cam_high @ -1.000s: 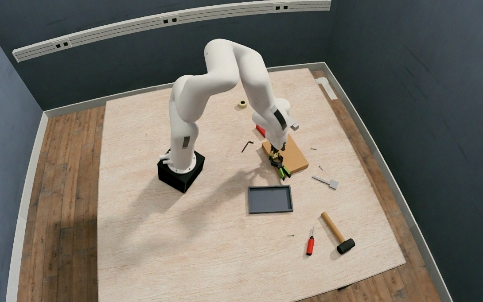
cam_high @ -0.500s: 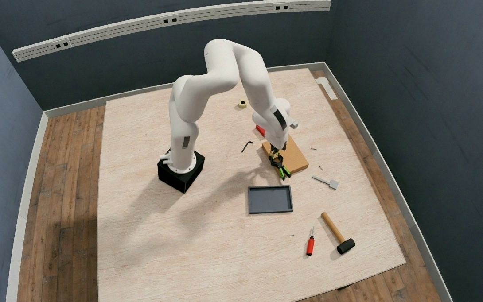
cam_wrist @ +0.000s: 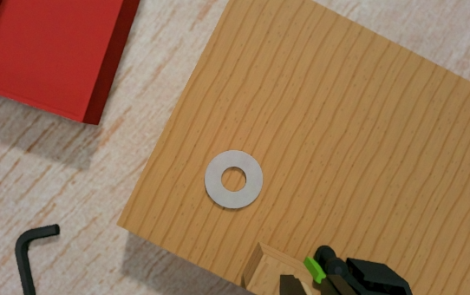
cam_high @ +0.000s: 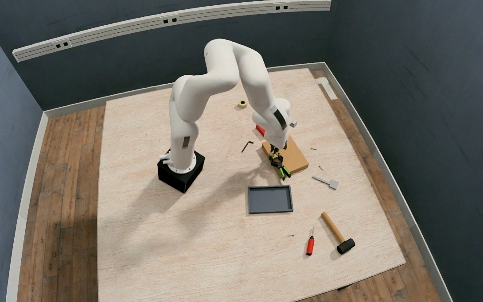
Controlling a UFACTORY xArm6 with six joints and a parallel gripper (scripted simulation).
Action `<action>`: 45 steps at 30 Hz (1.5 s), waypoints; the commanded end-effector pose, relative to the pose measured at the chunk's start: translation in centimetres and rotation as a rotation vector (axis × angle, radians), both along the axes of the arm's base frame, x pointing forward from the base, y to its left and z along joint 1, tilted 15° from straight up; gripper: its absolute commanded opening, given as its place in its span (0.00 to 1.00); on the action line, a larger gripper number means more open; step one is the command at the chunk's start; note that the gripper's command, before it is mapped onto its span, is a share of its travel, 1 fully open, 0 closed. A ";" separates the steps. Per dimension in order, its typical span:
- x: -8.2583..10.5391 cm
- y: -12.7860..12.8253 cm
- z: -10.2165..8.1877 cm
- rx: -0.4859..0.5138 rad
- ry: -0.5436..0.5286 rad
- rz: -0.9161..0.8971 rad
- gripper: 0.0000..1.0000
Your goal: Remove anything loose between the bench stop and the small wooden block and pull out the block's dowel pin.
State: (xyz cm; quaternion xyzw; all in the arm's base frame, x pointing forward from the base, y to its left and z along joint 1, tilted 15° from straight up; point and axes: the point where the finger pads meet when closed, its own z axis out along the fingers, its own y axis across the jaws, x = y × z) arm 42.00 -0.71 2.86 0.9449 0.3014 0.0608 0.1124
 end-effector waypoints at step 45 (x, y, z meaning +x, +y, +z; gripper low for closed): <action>0.1 0.0 0.2 -0.025 0.024 0.142 0.00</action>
